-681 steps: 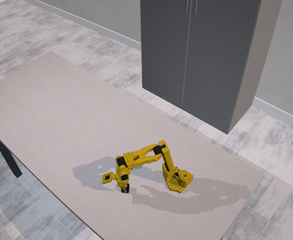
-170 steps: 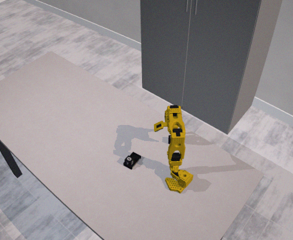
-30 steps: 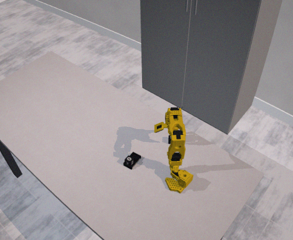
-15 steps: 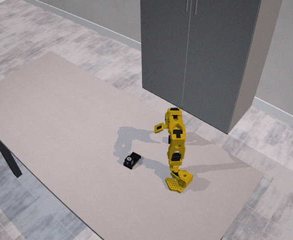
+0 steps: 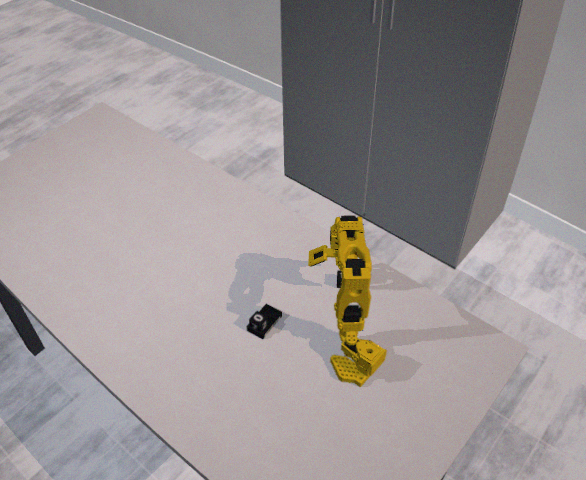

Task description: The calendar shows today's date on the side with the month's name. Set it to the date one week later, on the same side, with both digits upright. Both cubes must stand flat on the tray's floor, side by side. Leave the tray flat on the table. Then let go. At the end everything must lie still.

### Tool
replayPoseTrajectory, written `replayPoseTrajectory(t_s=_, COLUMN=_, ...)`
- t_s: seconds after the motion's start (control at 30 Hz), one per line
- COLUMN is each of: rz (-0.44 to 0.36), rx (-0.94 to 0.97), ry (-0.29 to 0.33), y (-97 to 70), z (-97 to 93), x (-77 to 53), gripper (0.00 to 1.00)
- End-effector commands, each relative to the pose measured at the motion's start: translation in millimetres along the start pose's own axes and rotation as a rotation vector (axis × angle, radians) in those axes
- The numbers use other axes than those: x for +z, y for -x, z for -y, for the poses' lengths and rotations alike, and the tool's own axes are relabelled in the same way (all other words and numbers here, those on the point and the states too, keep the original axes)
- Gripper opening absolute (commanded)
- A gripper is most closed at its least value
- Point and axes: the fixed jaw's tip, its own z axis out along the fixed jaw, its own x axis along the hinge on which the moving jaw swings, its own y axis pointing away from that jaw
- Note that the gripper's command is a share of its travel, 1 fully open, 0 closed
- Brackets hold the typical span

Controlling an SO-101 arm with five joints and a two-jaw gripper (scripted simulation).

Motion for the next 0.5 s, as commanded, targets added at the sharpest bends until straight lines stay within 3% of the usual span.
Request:
replayPoseTrajectory(t_s=0.0, rz=0.003, rx=0.014, ry=-0.021, y=-0.6, z=2.7, x=0.4, gripper=0.35)
replayPoseTrajectory(t_s=0.47, rz=0.003, rx=0.014, ry=-0.021, y=-0.5, z=3.8, x=18.2, gripper=0.35)
